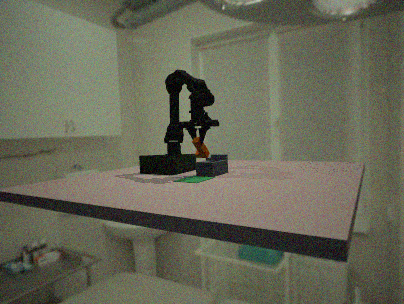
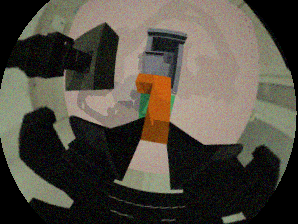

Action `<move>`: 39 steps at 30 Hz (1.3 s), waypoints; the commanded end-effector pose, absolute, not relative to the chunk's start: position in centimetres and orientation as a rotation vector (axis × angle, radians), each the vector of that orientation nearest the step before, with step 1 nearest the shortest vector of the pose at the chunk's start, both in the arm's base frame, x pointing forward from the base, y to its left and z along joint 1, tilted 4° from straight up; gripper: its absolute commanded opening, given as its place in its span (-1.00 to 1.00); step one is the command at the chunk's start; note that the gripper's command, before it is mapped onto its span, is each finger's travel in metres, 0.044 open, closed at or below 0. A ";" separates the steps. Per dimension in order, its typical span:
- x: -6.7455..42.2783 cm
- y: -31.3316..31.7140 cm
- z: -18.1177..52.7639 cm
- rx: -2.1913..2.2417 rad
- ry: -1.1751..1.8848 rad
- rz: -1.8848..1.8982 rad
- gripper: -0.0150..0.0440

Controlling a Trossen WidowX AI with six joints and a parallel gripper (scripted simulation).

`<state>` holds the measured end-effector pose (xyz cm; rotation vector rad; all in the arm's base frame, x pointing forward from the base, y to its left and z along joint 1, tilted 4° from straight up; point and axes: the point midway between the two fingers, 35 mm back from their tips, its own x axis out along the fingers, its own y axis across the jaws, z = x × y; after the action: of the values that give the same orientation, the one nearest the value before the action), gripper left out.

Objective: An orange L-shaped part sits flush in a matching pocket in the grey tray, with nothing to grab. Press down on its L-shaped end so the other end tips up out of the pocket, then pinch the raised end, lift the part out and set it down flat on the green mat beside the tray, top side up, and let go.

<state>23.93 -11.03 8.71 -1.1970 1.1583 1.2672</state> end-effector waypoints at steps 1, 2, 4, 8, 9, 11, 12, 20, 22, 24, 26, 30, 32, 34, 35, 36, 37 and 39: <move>24.1 -13.0 8.7 -1.208 1.161 1.262 -0.49; 24.1 -13.4 8.7 -1.208 1.162 1.262 -0.49; 24.0 -14.2 8.7 -1.209 1.162 1.262 -0.49; 24.1 -15.8 8.6 -1.210 1.163 1.261 -0.49; 24.1 -16.3 8.6 -1.210 1.164 1.261 -0.49; 24.1 -17.0 8.6 -1.211 1.164 1.261 -0.49; 24.1 -17.1 8.6 -1.211 1.164 1.261 -0.49; 24.1 -17.1 8.2 -1.211 1.164 1.261 -0.49; 24.1 -17.1 7.9 -1.211 1.164 1.261 -0.49; 24.1 -17.1 7.6 -1.211 1.164 1.261 -0.49; 24.1 -17.0 7.3 -1.211 1.164 1.261 -0.49; 24.1 -17.0 6.6 -1.211 1.164 1.261 -0.49; 24.1 -17.0 6.3 -1.211 1.164 1.261 -0.49; 24.1 -17.0 6.0 -1.211 1.164 1.261 -0.49; 24.1 -17.0 5.8 -1.211 1.164 1.261 -0.49; 24.1 -17.0 5.7 -1.211 1.164 1.261 -0.49; 24.1 -17.0 5.5 -1.211 1.164 1.261 -0.49; 24.1 -17.0 5.2 -1.211 1.164 1.261 -0.49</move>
<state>24.24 -17.01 5.99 -1.2146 1.1593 1.2503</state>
